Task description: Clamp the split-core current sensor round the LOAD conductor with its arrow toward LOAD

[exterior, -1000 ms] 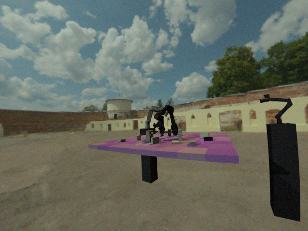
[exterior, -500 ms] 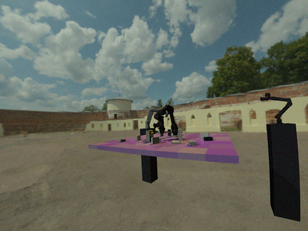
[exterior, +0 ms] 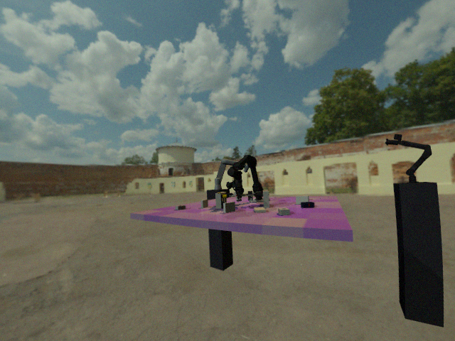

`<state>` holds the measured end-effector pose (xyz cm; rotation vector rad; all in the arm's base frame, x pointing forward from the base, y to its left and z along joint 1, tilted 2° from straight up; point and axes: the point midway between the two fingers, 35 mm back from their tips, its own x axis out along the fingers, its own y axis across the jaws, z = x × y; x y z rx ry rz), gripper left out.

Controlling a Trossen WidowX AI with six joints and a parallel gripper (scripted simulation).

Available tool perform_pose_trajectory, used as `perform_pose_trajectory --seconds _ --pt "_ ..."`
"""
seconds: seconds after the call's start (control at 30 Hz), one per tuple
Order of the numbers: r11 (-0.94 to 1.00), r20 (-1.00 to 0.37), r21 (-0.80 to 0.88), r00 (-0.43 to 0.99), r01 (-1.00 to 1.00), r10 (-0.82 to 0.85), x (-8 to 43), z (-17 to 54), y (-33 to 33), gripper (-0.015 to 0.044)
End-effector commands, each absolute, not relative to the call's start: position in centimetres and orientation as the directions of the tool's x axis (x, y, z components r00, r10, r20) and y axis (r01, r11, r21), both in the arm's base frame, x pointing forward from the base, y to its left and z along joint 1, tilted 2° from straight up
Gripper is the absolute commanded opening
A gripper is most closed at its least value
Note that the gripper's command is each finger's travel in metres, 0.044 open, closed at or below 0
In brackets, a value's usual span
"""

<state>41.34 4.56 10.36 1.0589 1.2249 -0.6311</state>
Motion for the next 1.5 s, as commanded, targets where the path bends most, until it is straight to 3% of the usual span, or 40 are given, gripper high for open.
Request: perform_pose_trajectory --seconds 0.0,0.13,0.3,0.87,1.47 --pt "0.413 -0.953 0.303 0.268 0.859 0.143 41.4 10.4 4.5 0.0341" --pt "0.408 -0.944 0.331 0.294 0.851 0.151 41.3 10.6 4.4 0.0440" --pt "0.375 -0.867 0.499 0.458 0.781 0.198 40.8 12.4 3.5 0.0440" --pt "0.373 -0.861 0.509 0.468 0.776 0.201 41.6 10.9 3.7 0.0440" --pt "0.331 -0.756 0.654 0.599 0.680 0.264 42.8 11.0 4.1 0.0440"
